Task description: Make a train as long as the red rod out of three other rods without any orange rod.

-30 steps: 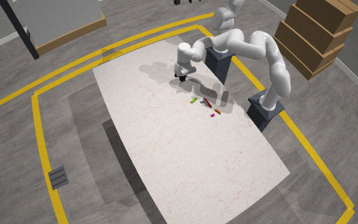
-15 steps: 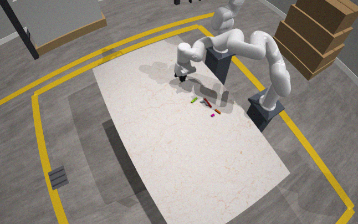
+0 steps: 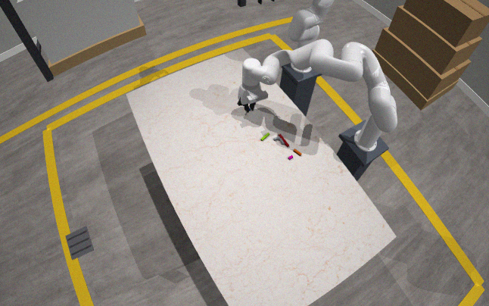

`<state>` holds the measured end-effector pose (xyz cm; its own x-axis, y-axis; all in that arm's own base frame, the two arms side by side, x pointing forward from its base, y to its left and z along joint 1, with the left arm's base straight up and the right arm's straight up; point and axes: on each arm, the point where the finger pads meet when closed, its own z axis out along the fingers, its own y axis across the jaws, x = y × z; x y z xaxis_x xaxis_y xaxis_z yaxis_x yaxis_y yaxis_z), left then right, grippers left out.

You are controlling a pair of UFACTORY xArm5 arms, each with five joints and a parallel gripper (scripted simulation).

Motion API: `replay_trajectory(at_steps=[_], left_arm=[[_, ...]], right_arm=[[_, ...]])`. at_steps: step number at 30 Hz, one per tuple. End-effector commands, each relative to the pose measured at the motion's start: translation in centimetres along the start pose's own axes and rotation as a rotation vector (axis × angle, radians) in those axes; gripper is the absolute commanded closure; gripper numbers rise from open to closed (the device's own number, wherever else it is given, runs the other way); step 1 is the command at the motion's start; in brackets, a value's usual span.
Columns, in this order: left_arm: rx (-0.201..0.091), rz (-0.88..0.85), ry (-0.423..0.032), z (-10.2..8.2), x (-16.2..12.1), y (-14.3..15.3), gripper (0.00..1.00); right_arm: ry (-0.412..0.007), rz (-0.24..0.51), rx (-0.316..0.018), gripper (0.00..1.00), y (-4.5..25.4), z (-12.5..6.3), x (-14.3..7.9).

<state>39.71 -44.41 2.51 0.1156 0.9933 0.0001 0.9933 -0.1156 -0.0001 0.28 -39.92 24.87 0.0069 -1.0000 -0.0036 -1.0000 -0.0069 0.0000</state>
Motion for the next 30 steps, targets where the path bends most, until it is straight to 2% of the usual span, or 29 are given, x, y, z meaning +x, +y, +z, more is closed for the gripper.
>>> replay_trajectory(at_steps=[1, 2, 3, 19, 23, 30], left_arm=[[-0.003, 0.000, -0.003, -0.2, -0.1, 0.1, 0.78], [-0.003, 0.000, -0.003, -0.2, -0.1, 0.1, 0.78], [-0.003, 0.000, -0.003, -0.2, -0.1, 0.1, 0.74], [-0.003, 0.000, -0.003, -0.8, -0.1, 0.1, 0.74], [-0.003, 0.000, -0.003, -2.2, -0.1, 0.1, 0.74], [-0.004, 0.000, -0.003, -6.0, -0.1, 0.1, 0.74]], right_arm=[[0.004, 0.000, 0.000, 0.00, 0.0, -0.1, 0.1], [0.004, 0.000, 0.000, 0.00, 0.0, -0.1, 0.1], [0.004, 0.000, 0.000, 0.00, 0.0, -0.1, 0.1], [0.004, 0.000, 0.000, 0.00, 0.0, -0.1, 0.1], [0.004, 0.000, 0.000, 0.00, 0.0, -0.1, 0.1], [0.004, 0.000, 0.000, 0.00, 0.0, -0.1, 0.1]])
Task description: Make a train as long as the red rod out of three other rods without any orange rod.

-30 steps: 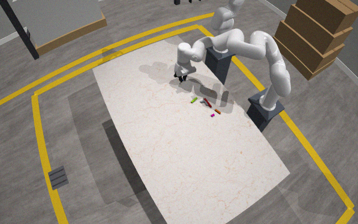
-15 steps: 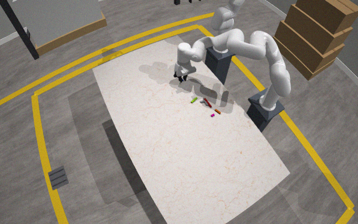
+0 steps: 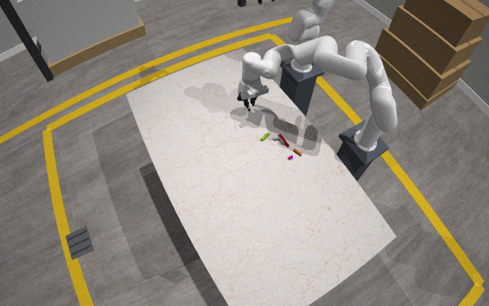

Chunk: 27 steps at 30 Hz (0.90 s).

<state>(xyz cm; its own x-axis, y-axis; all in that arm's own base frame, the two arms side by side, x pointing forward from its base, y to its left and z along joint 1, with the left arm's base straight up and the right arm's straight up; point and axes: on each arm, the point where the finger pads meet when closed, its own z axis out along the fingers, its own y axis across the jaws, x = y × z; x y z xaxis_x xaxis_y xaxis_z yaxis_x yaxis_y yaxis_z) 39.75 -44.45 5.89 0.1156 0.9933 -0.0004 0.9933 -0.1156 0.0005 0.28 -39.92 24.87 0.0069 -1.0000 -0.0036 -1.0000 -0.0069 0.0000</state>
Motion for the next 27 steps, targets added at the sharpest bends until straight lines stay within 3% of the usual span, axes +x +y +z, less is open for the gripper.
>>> replay_trajectory(at_steps=[1, 4, 15, 16, 27], left_arm=[[-0.003, 0.000, -0.003, -3.1, -0.1, 0.1, 0.74], [-0.003, 0.000, -0.003, -4.5, -0.1, 0.1, 0.74], [-0.003, 0.000, -0.003, -5.8, -0.1, 0.1, 0.74], [-0.003, 0.000, -0.003, -5.8, -0.1, 0.1, 0.00], [-0.003, 0.000, -0.003, -5.8, -0.1, 0.1, 0.00]], right_arm=[[0.004, 0.000, 0.000, 0.00, 0.0, -0.1, 0.1], [0.004, 0.000, 0.000, 0.00, 0.0, -0.1, 0.1], [0.004, 0.000, 0.000, 0.00, 0.0, -0.1, 0.1], [0.004, 0.000, 0.000, 0.00, 0.0, -0.1, 0.1], [0.004, 0.000, 0.000, 0.00, 0.0, -0.1, 0.1]])
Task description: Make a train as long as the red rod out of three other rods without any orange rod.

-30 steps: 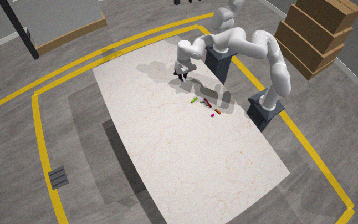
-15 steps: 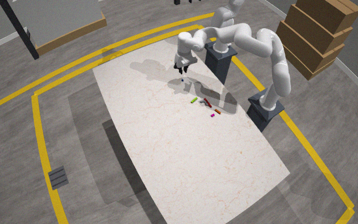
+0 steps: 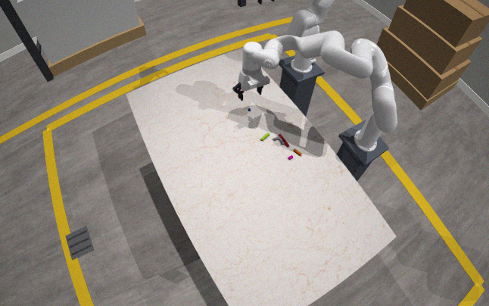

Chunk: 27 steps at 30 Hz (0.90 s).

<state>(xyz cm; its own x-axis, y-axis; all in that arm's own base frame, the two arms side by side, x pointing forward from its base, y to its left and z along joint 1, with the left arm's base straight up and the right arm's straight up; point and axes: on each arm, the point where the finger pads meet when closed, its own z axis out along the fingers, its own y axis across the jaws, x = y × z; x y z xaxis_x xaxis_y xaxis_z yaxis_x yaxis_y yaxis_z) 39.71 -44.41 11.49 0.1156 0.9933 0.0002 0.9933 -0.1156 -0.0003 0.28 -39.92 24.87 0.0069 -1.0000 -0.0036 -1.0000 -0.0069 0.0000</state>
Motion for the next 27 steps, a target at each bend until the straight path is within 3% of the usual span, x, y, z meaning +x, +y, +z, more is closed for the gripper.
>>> replay_trajectory(at_steps=[1, 15, 27], left_arm=[[-0.004, 0.000, -0.003, -0.2, -0.1, 0.1, 0.00], [-0.004, 0.020, -0.003, -0.2, 0.1, 0.1, 0.00], [-0.004, 0.336, -0.002, 0.1, 3.9, 0.4, 0.00]], right_arm=[[0.004, 0.000, 0.000, 0.00, 0.0, -0.1, 0.1], [0.004, 0.000, 0.000, 0.00, 0.0, -0.1, 0.1], [0.004, 0.000, 0.000, 0.00, 0.0, -0.1, 0.1]])
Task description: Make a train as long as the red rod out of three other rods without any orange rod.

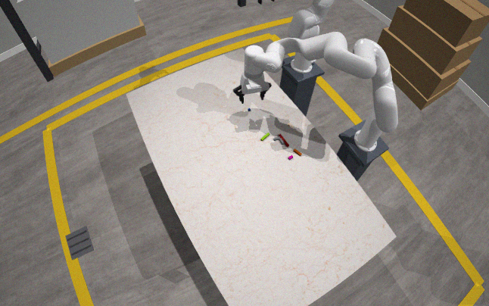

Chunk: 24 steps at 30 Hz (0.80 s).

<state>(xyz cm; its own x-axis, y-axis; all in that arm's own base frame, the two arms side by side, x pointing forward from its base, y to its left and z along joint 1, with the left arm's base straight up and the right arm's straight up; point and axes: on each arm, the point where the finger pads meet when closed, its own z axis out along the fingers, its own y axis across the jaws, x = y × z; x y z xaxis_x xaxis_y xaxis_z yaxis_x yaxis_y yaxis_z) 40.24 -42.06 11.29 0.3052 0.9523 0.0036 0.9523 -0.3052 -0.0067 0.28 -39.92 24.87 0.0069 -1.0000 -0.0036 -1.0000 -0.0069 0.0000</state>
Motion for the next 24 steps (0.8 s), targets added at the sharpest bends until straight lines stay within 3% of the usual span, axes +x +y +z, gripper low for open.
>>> replay_trajectory(at_steps=[1, 24], left_arm=[[-0.011, 0.167, -0.005, 0.0, 1.8, -0.2, 0.00], [-0.012, 0.732, -0.001, 0.8, 8.3, -1.9, 0.00]], right_arm=[[0.004, 0.000, 0.000, 0.00, 0.0, -0.1, 0.1], [0.004, 0.000, 0.000, 0.00, 0.0, -0.1, 0.1]])
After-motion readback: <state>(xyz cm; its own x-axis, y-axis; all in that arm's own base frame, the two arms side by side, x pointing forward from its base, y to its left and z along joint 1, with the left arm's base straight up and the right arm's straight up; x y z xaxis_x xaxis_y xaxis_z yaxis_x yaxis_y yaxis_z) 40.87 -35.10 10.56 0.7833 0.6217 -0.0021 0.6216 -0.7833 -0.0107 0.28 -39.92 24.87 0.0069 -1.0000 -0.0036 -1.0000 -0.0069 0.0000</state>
